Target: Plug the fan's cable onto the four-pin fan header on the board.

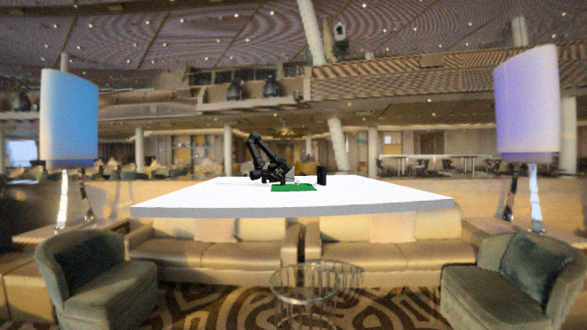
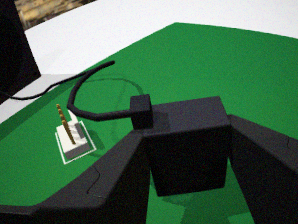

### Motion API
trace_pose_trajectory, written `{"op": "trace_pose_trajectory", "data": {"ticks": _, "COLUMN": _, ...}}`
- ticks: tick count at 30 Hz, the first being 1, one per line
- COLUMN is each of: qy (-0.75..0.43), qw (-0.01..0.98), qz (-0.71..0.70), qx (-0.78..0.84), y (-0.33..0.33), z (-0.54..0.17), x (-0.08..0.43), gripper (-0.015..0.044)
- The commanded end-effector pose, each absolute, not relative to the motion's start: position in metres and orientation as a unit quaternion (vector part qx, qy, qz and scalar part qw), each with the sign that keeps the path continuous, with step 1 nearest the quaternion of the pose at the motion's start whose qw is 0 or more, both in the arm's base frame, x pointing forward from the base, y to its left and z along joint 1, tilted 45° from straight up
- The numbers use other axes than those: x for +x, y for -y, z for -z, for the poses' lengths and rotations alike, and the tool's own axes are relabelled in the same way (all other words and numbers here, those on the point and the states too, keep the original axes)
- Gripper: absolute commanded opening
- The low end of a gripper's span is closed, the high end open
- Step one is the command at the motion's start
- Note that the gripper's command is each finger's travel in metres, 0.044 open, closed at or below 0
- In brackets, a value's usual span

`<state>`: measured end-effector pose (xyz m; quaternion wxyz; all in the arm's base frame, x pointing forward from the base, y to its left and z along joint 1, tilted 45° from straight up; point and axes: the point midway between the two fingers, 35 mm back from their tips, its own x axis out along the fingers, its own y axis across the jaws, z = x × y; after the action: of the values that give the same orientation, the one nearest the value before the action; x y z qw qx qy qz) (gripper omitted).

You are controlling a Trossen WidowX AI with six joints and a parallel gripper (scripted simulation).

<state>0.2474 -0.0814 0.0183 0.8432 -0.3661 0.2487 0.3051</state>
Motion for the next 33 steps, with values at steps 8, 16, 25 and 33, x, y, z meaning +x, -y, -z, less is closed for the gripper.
{"op": "trace_pose_trajectory", "data": {"ticks": 8, "qy": -0.249, "qw": 0.843, "qz": -0.305, "qx": -0.366, "y": 0.0813, "z": -0.0187, "x": 0.2474, "gripper": 0.0000}}
{"op": "trace_pose_trajectory", "data": {"ticks": 16, "qy": -0.249, "qw": 0.843, "qz": -0.305, "qx": -0.366, "y": 0.0813, "z": -0.0187, "x": 0.2474, "gripper": 0.0000}}
{"op": "trace_pose_trajectory", "data": {"ticks": 25, "qy": -0.249, "qw": 0.843, "qz": -0.305, "qx": -0.366, "y": 0.0813, "z": -0.0187, "x": 0.2474, "gripper": 0.0000}}
{"op": "trace_pose_trajectory", "data": {"ticks": 33, "qy": -0.249, "qw": 0.843, "qz": -0.305, "qx": -0.366, "y": 0.0814, "z": -0.0183, "x": 0.2474, "gripper": 0.0026}}
